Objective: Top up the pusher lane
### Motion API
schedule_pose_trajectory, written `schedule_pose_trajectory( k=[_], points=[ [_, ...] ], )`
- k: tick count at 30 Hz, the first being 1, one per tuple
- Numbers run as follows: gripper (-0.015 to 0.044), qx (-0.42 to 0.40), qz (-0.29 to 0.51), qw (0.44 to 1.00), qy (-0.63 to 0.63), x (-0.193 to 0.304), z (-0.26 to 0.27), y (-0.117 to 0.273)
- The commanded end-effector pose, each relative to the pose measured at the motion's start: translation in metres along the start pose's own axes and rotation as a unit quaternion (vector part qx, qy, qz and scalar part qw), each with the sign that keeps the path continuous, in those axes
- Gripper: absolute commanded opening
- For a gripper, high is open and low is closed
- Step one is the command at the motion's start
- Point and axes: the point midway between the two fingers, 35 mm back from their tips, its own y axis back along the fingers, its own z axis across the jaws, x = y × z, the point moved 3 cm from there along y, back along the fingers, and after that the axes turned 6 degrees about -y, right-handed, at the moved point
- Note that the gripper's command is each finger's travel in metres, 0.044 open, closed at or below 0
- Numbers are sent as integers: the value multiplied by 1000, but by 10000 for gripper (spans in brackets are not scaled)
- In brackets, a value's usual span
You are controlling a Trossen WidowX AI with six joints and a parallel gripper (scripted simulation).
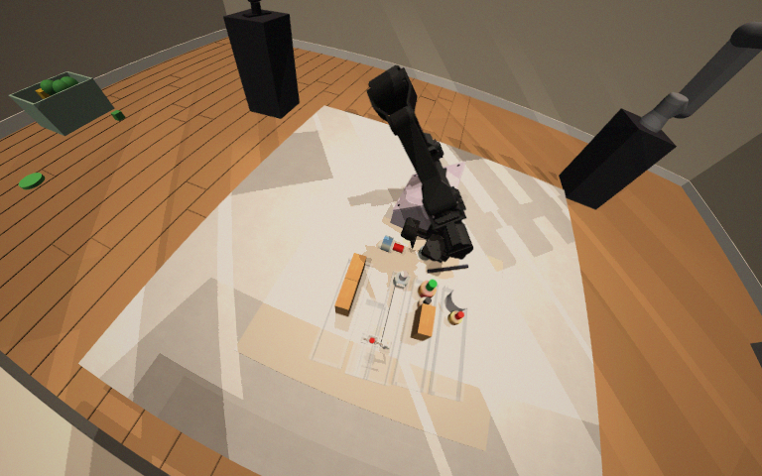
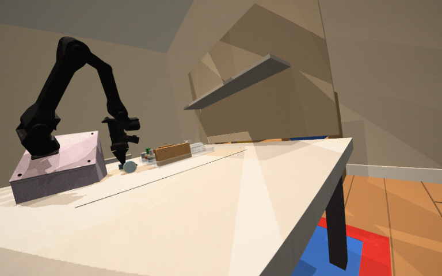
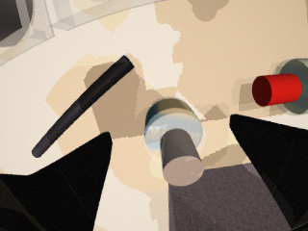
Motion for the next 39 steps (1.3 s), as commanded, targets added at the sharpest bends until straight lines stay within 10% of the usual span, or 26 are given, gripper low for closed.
schedule_pose_trajectory(
  k=[1,21,39],
  points=[
    [388,4,2,1000,5,3,-1,-3],
    [0,1,1,1000,5,-2,3,18],
    [0,0,2,1000,7,-3,5,101]
  ],
)
